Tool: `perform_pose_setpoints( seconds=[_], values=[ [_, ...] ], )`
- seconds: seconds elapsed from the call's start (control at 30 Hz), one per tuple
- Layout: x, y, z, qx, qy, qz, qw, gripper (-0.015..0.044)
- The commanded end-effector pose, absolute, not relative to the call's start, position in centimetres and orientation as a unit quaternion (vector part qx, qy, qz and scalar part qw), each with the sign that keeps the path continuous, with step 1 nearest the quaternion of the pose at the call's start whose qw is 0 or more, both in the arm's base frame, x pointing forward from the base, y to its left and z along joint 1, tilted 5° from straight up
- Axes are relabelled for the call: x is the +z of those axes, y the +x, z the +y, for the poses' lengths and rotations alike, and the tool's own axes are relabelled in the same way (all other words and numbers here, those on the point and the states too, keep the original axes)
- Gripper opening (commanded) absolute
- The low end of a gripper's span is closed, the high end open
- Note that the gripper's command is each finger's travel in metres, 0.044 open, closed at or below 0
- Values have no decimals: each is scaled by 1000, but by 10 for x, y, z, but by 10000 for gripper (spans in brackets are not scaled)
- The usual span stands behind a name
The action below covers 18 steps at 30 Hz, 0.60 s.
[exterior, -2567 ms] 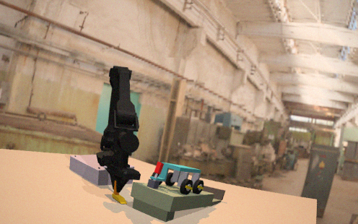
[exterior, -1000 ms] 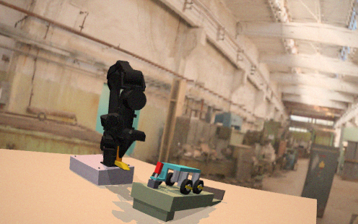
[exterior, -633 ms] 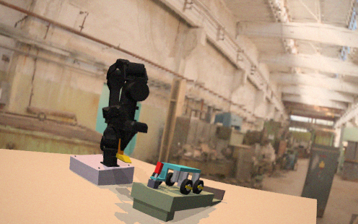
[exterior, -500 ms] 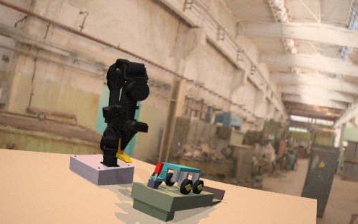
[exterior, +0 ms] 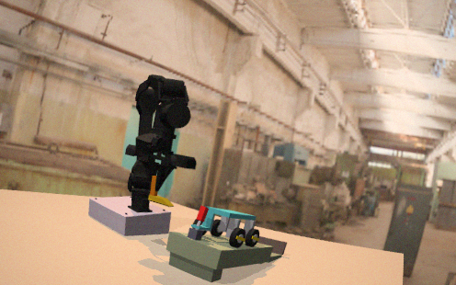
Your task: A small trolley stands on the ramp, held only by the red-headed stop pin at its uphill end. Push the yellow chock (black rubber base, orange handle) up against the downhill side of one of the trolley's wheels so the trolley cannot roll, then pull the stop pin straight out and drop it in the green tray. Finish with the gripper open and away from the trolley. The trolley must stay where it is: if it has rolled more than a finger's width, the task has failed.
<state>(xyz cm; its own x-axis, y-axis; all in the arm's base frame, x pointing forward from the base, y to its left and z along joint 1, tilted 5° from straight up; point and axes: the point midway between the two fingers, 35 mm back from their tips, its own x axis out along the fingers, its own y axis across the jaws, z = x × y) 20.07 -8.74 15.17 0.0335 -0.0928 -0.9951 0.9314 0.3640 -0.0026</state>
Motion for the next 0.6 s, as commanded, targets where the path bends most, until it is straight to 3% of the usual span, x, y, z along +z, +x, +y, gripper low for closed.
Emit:
perform_pose_setpoints(
  seconds=[0.0,0.57],
  values=[
    [152,201,-87,-378,334,583,637,0],
    [152,201,-87,-198,141,665,706,0]
  ],
)
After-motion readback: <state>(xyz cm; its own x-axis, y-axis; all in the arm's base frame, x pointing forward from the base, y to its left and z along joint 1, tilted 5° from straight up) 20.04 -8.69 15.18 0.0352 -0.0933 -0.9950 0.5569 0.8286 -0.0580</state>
